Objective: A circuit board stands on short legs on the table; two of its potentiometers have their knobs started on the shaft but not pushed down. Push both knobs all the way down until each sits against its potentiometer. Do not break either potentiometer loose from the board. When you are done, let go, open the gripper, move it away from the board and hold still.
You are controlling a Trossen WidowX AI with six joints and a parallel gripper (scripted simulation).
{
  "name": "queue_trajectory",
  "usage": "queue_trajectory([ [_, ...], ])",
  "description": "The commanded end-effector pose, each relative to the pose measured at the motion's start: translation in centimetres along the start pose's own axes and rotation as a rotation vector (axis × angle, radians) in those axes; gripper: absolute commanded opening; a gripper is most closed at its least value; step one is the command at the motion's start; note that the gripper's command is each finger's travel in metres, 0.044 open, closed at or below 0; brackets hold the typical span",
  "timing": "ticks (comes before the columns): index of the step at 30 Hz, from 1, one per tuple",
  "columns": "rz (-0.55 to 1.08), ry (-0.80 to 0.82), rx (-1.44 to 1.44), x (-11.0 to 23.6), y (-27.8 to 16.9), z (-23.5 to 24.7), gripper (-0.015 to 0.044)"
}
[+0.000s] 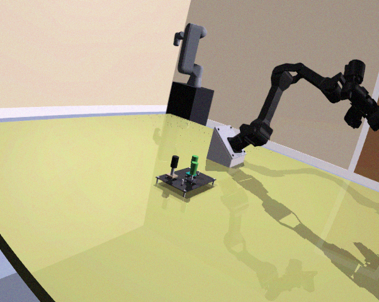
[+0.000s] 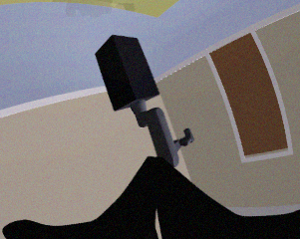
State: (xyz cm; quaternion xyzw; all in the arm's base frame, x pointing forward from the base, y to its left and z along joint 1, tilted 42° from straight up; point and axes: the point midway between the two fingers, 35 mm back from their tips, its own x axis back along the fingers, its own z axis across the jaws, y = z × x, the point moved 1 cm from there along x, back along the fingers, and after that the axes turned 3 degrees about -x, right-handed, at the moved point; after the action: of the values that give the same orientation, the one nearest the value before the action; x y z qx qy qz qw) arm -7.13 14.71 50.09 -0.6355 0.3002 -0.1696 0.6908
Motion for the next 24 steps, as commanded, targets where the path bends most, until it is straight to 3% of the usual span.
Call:
queue_trajectory([
  [1, 0.016, 0.073, -0.122, 0.3, 0.4, 2.6, 0.0000],
  [24, 0.207, 0.446, -0.611, 3.9, 1.5, 14.6, 0.0000],
])
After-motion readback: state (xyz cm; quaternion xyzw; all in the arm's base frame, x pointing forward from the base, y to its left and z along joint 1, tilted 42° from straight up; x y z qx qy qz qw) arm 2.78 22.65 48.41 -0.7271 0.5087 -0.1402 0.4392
